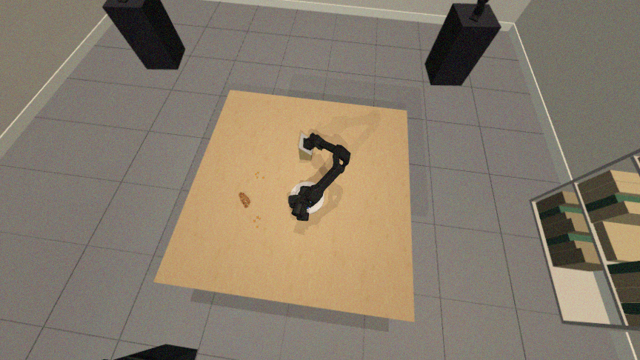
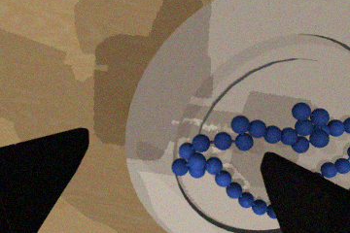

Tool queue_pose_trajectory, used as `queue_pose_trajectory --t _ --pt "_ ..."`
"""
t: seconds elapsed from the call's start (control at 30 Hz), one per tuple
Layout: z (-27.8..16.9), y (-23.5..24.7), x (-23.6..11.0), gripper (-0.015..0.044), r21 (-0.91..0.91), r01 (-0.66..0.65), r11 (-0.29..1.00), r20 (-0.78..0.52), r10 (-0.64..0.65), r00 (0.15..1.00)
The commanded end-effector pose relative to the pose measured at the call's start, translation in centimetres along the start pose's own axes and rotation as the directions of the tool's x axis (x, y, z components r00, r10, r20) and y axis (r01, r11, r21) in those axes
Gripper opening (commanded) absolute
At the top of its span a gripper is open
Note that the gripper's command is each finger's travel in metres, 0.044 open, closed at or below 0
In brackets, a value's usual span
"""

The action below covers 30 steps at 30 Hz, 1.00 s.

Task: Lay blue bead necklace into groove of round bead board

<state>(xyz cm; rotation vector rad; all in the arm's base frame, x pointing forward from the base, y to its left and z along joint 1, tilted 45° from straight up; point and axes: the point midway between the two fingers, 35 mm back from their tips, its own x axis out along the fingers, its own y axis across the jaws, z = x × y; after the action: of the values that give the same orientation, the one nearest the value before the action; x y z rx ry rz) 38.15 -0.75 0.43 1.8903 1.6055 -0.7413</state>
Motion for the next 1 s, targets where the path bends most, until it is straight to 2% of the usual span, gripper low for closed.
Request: queue_pose_trajectory --t 0.0,0.83,0.9,0.97 --pt "0.05 0.00 -0.03 0.0440 -0.002 0.001 1.000 0.003 -0.001 1.000" --pt "0.05 0.00 -0.03 0.0440 -0.002 0.001 1.000 0.003 -0.001 1.000" --pt "0.06 -0.07 -0.11 0.0387 -0.064 0.001 0.998 0.003 -0.001 1.000" --pt "0.08 -0.25 -0.30 0.0335 -0.232 0.001 0.973 0.003 -0.001 1.000"
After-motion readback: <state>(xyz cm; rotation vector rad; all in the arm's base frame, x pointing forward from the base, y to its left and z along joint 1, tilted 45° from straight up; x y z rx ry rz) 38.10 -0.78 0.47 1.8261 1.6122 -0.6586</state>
